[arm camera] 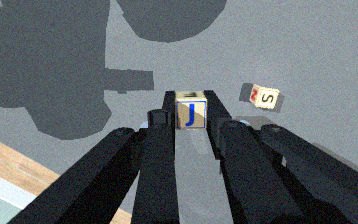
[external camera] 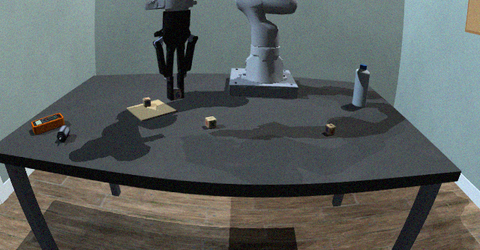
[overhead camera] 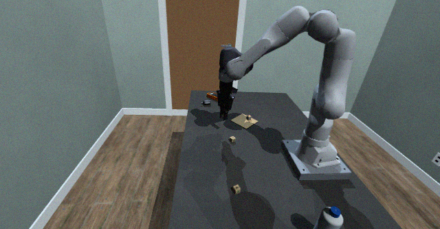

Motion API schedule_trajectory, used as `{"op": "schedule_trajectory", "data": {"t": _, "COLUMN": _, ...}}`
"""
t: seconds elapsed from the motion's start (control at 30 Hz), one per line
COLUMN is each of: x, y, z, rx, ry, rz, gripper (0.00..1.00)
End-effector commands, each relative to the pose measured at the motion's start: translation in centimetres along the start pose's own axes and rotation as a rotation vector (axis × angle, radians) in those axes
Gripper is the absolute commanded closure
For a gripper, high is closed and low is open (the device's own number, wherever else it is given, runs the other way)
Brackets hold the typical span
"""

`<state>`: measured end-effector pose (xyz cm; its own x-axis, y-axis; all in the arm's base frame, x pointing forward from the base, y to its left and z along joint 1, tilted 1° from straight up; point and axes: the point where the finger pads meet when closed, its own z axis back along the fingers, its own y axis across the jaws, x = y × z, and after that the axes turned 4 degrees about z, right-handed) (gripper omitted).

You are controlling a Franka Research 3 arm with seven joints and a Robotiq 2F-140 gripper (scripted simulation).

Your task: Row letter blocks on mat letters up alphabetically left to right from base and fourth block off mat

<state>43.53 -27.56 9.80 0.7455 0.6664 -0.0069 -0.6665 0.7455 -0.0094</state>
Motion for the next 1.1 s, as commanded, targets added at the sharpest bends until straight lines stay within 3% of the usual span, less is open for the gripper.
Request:
{"op": "schedule_trajectory", "data": {"t": 0.0, "x": -0.2, "y": -0.1, "z": 0.1, "rx": -0.001, "ry": -0.011, "rz": 0.118, "gripper": 0.78}}
{"op": "schedule_trajectory", "data": {"t": 1.07, "x": -4.8, "y": -0.4, "z": 0.1, "rx": -0.004, "ry": -0.009, "rz": 0.487, "gripper": 0.78}}
